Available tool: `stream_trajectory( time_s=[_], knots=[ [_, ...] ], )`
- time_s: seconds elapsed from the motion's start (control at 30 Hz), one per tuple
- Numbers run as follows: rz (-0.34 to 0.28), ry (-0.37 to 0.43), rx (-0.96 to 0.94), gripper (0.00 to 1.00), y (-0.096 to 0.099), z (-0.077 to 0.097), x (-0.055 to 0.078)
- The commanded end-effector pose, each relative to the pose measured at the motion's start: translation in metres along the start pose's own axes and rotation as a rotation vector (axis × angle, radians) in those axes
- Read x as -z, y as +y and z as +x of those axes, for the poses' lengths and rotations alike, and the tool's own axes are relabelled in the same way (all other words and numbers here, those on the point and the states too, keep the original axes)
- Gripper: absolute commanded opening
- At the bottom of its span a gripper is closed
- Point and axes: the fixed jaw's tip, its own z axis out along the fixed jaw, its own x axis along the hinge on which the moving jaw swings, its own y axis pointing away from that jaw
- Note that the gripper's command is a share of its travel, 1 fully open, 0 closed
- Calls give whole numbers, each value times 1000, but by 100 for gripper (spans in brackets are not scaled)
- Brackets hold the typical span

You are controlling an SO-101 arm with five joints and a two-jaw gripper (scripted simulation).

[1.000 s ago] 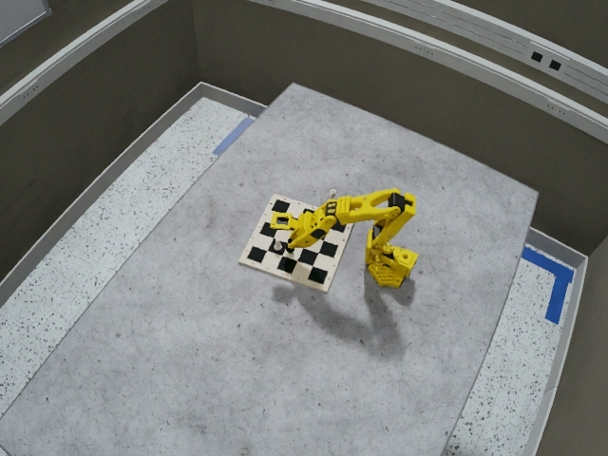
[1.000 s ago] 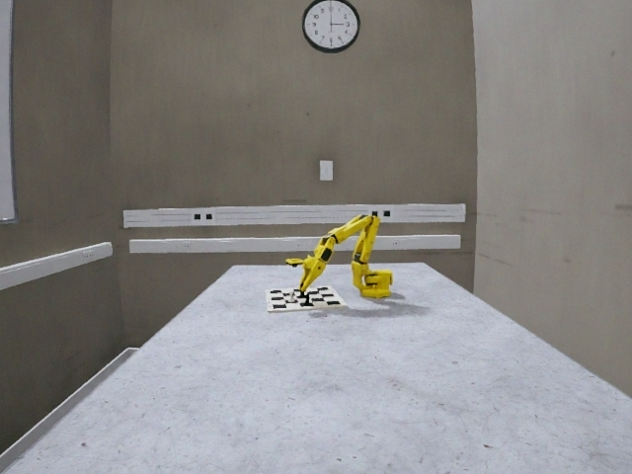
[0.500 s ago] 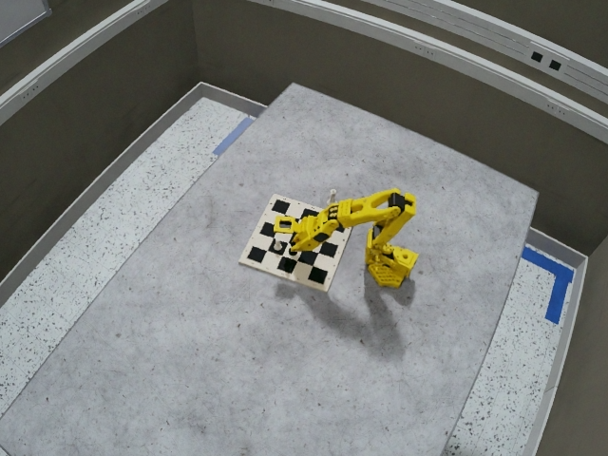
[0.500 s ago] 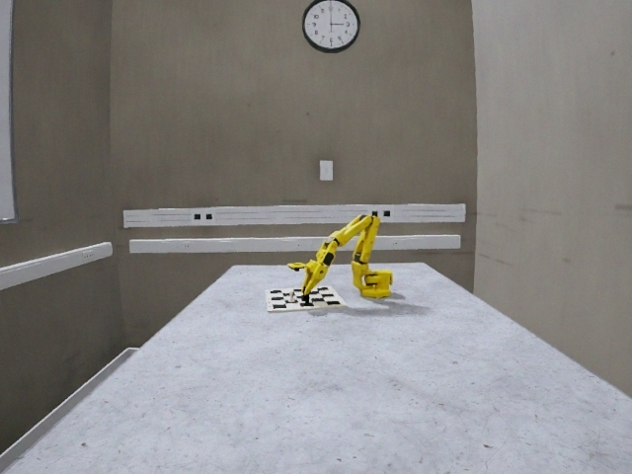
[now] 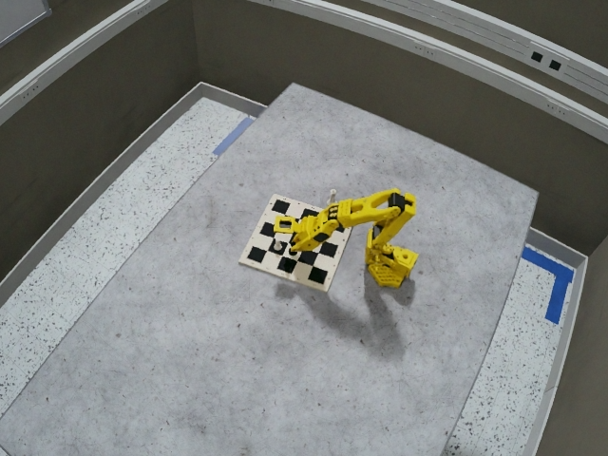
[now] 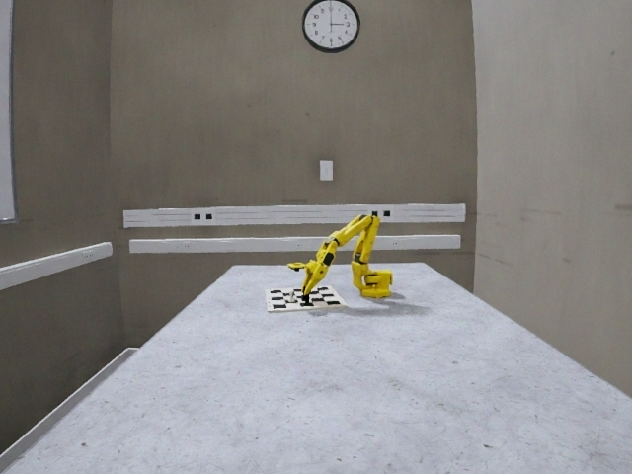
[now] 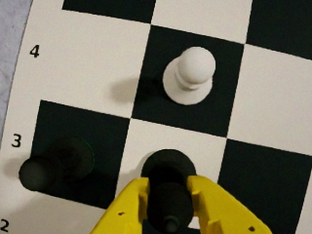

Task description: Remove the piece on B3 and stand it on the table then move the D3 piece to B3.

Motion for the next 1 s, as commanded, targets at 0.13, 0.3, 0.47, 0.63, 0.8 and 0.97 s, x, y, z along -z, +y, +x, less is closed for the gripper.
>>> stream_trajectory(
  time_s=[0.13, 0.3, 0.47, 0.63, 0.8, 0.97],
  knots=[
    [-7, 17, 8, 0, 3, 4, 0],
    [-7, 17, 8, 0, 2, 4, 0],
    [-7, 17, 8, 0, 2, 4, 0],
    [-7, 17, 8, 1, 2, 4, 0],
    [-7, 17, 8, 3, 2, 4, 0],
    [-7, 17, 8, 7, 2, 4, 0]
  ],
)
